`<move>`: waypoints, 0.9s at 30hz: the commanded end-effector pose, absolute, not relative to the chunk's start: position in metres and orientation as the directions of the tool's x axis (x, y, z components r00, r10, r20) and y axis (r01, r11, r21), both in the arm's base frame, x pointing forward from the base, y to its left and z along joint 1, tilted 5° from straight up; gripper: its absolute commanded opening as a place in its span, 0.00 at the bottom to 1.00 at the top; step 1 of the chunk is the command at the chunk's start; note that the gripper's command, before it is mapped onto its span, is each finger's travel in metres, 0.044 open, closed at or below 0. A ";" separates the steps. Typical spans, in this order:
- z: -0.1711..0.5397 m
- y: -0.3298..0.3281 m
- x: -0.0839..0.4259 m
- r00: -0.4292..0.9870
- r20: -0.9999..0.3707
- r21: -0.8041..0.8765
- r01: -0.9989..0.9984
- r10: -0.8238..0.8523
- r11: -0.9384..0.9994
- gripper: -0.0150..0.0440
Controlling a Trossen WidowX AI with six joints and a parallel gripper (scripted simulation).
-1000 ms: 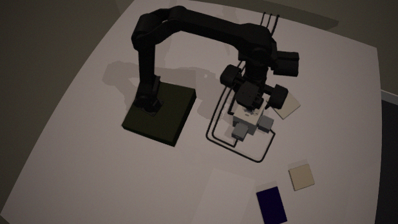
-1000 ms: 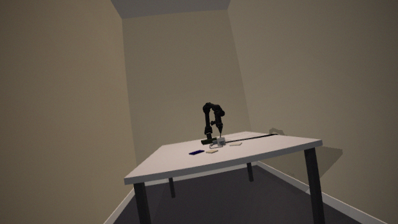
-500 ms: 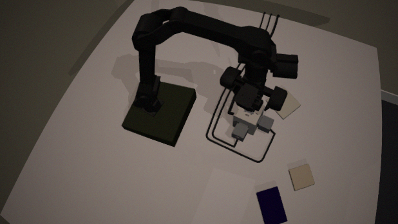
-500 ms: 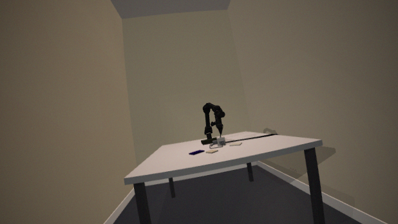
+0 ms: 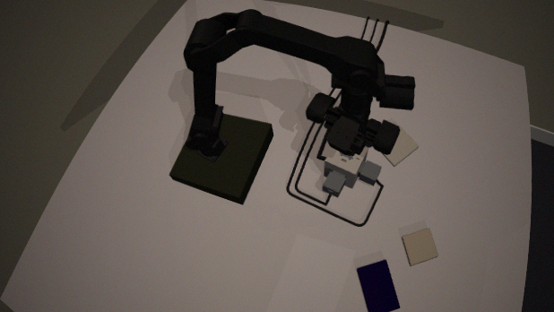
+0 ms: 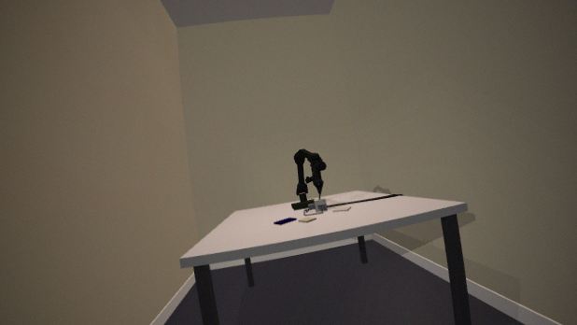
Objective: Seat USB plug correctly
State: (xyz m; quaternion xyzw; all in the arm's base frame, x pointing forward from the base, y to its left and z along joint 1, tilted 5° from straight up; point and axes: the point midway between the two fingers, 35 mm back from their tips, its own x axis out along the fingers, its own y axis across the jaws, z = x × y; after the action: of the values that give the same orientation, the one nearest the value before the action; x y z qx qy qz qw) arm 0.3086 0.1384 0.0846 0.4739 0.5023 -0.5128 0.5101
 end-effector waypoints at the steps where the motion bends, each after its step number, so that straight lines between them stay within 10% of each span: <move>1: 0.085 0.138 0.309 -0.029 -0.998 -0.031 0.999 -0.047 0.025 0.33; 27: 0.088 0.139 0.309 -0.030 -0.998 -0.031 0.999 -0.047 0.025 0.25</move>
State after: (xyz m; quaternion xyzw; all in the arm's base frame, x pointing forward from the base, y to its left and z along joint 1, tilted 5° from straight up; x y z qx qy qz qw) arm 0.3083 0.1382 0.0853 0.4735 0.5022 -0.5134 0.5100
